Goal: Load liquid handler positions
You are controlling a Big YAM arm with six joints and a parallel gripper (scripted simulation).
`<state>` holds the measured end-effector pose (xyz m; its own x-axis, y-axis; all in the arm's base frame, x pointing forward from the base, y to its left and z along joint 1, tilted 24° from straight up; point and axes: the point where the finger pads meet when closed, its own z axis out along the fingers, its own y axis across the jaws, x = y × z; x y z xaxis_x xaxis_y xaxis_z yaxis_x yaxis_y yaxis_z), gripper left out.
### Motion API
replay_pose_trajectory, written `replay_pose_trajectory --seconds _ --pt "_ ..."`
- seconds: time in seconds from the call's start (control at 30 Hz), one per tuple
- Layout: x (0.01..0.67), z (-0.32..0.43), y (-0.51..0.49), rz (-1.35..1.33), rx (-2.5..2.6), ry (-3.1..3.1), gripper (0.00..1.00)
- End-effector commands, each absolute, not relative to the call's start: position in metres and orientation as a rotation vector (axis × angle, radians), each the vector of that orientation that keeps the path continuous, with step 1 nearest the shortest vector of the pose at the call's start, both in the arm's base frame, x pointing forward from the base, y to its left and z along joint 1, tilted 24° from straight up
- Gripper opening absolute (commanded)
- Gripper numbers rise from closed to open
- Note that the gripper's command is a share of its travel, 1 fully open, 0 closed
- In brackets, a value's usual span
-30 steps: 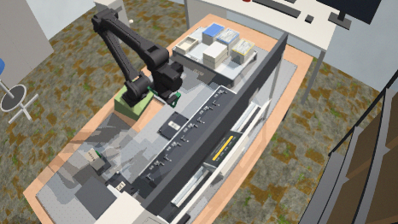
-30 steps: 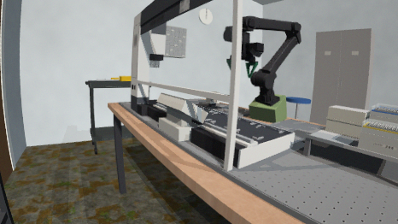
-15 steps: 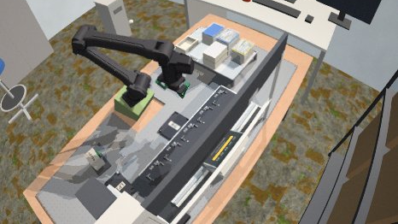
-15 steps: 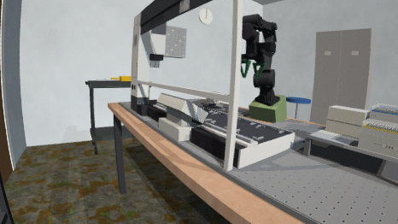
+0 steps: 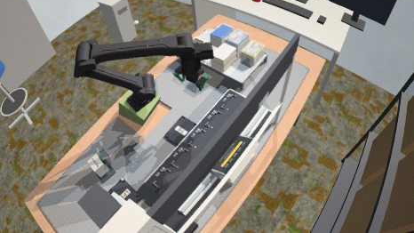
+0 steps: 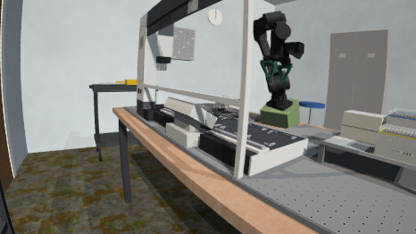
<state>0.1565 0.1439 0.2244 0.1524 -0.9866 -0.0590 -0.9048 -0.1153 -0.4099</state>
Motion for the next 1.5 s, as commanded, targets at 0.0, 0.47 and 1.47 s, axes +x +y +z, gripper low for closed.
replay_pose_trajectory --seconds 0.0,0.47,1.47 --pt "0.158 0.234 0.155 -0.299 -1.991 1.873 1.00" --pt "0.152 0.255 0.234 -0.267 -1.961 1.856 1.00" --pt "0.140 0.239 0.328 -0.306 -1.989 1.909 1.00"
